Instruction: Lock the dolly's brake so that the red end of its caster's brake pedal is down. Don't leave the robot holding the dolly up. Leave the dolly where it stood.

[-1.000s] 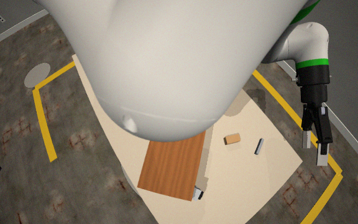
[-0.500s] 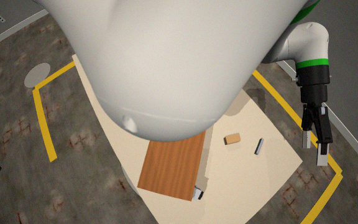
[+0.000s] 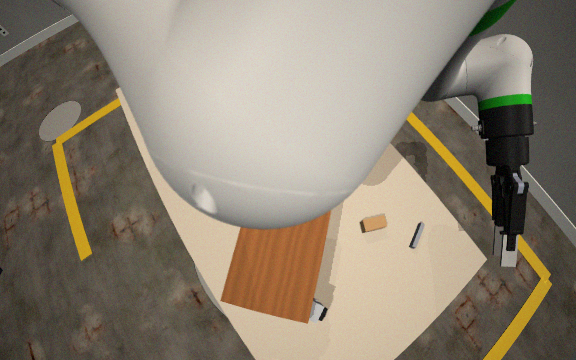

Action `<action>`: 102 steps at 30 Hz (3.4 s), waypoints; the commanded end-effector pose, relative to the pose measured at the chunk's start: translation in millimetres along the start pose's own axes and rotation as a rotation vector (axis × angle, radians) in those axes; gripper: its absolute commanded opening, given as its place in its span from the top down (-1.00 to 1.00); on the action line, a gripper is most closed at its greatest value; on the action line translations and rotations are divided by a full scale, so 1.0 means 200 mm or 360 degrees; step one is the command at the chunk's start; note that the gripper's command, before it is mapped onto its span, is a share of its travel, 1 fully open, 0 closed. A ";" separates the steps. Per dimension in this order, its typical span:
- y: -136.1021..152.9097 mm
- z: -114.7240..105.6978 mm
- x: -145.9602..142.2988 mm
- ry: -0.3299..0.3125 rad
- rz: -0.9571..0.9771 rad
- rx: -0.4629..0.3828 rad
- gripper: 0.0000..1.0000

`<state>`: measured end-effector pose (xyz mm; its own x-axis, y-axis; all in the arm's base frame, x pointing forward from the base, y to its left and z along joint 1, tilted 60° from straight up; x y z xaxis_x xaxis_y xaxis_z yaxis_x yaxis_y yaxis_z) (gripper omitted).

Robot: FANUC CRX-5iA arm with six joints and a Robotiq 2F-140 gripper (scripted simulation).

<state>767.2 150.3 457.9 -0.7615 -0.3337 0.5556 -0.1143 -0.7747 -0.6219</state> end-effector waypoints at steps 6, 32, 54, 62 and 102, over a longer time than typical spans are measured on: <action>-0.04 0.01 0.02 -0.0048 0.0021 -0.0035 1.00; -0.53 -0.13 0.29 -0.0798 0.0414 -0.0357 1.00; -1.24 -0.72 0.93 -0.1899 0.1159 -0.0298 1.00; -1.46 -0.93 1.30 -0.2242 0.1450 -0.0167 1.00; -1.68 -1.24 2.62 -0.3005 0.2385 0.0428 1.00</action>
<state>250.1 368.5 822.4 0.9313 -0.2922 -0.2175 -0.1050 0.3563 -0.9285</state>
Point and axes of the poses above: the point where the finger pads meet when closed, its own z axis out along the fingers, its own x axis across the jaws, y = z × x, the point moved 8 cm from there along -z, back along the fingers, and after that the axes turned 7 degrees about z, right-handed, at the moved point
